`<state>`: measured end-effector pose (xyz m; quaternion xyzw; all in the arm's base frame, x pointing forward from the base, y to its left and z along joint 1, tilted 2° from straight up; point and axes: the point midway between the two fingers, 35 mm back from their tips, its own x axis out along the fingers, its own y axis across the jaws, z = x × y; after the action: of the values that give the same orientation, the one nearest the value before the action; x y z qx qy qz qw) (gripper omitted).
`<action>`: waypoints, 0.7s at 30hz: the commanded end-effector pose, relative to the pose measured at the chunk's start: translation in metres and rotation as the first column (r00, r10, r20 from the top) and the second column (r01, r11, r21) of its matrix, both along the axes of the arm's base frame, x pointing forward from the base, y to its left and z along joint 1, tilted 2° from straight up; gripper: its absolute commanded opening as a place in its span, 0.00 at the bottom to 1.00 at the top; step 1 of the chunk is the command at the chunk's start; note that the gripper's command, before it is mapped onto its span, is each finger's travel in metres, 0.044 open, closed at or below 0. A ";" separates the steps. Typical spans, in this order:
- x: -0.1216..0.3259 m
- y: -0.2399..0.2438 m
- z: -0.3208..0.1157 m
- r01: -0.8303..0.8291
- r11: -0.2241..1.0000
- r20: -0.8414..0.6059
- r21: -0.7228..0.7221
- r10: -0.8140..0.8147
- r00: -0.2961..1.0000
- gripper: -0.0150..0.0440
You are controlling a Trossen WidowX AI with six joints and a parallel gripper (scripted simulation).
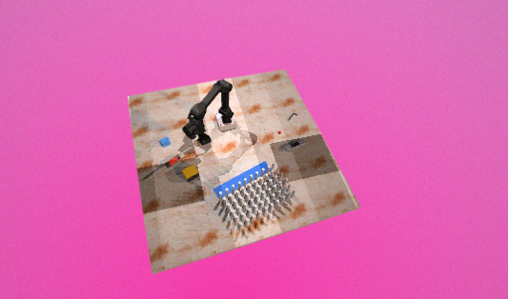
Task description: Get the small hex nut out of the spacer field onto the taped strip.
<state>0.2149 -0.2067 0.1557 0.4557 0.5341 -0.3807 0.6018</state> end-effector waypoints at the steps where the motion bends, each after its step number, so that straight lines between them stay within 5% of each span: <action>1: -0.007 -0.014 0.001 0.117 0.993 -0.021 -0.008 -0.117 0.993 0.25; 21: -0.052 -0.083 0.003 0.712 0.698 -0.078 -0.080 -0.716 0.693 0.25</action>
<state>0.1692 -0.2807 0.1576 0.5854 0.3622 -0.5970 0.4119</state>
